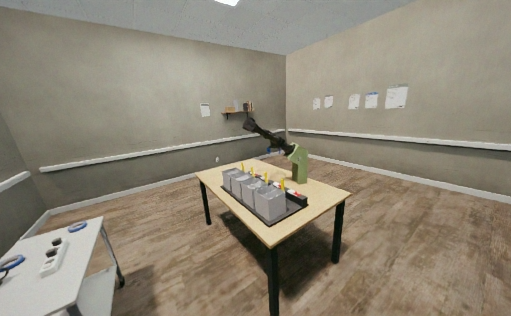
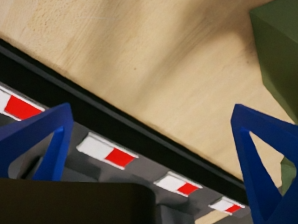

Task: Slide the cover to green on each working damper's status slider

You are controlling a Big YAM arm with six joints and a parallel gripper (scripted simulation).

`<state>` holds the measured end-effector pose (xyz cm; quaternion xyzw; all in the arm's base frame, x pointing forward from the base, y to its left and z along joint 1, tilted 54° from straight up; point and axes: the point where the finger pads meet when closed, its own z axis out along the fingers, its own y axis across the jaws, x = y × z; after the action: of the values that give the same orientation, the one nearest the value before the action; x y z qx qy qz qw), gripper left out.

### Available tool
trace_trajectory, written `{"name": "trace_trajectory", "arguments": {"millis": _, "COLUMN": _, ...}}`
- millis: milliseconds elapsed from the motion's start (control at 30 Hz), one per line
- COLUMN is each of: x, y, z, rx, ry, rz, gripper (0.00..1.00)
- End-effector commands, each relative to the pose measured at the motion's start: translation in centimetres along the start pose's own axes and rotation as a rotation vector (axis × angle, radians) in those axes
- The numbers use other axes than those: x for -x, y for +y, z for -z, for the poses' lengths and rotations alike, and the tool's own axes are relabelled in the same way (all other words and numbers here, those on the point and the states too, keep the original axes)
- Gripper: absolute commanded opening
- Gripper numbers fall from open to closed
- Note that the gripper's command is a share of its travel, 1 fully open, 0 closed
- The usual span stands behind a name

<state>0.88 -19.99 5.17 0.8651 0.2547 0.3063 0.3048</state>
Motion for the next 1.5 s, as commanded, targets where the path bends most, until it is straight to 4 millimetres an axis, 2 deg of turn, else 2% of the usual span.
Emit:
{"name": "trace_trajectory", "arguments": {"millis": 0, "x": 0.1, "y": 0.1, "z": 0.1, "rx": 0.001, "ry": -0.003, "rz": 0.002, "gripper": 1.0}}
{"name": "trace_trajectory", "arguments": {"millis": 600, "x": 0.4, "y": 0.5, "z": 0.3, "rx": 0.002, "ry": -0.01, "rz": 0.015, "gripper": 1.0}}
{"name": "trace_trajectory", "arguments": {"millis": 800, "x": -0.6, "y": 1.2, "z": 0.2, "rx": 0.0, "ry": 0.001, "rz": 0.074, "gripper": 1.0}}
{"name": "trace_trajectory", "arguments": {"millis": 933, "x": -2.0, "y": 2.1, "z": 0.2, "rx": 0.002, "ry": 0.003, "rz": 0.161, "gripper": 1.0}}
{"name": "trace_trajectory", "arguments": {"millis": 1033, "x": -2.7, "y": 4.8, "z": 1.0, "rx": 0.004, "ry": -0.02, "rz": 0.266, "gripper": 1.0}}
{"name": "trace_trajectory", "arguments": {"millis": 1100, "x": -2.7, "y": 4.8, "z": 1.0, "rx": 0.004, "ry": -0.02, "rz": 0.266, "gripper": 1.0}}
{"name": "trace_trajectory", "arguments": {"millis": 1233, "x": -5.5, "y": 7.9, "z": 1.5, "rx": 0.004, "ry": -0.031, "rz": 0.471, "gripper": 1.0}}
{"name": "trace_trajectory", "arguments": {"millis": 1267, "x": -5.4, "y": 8.1, "z": 1.5, "rx": 0.007, "ry": -0.037, "rz": 0.482, "gripper": 1.0}}
{"name": "trace_trajectory", "arguments": {"millis": 1300, "x": -6.1, "y": 9.3, "z": 1.6, "rx": 0.008, "ry": -0.049, "rz": 0.552, "gripper": 1.0}}
{"name": "trace_trajectory", "arguments": {"millis": 1367, "x": -7.0, "y": 10.4, "z": 1.7, "rx": 0.01, "ry": -0.053, "rz": 0.615, "gripper": 1.0}}
{"name": "trace_trajectory", "arguments": {"millis": 1467, "x": -9.2, "y": 12.7, "z": 2.1, "rx": 0.019, "ry": -0.06, "rz": 0.77, "gripper": 1.0}}
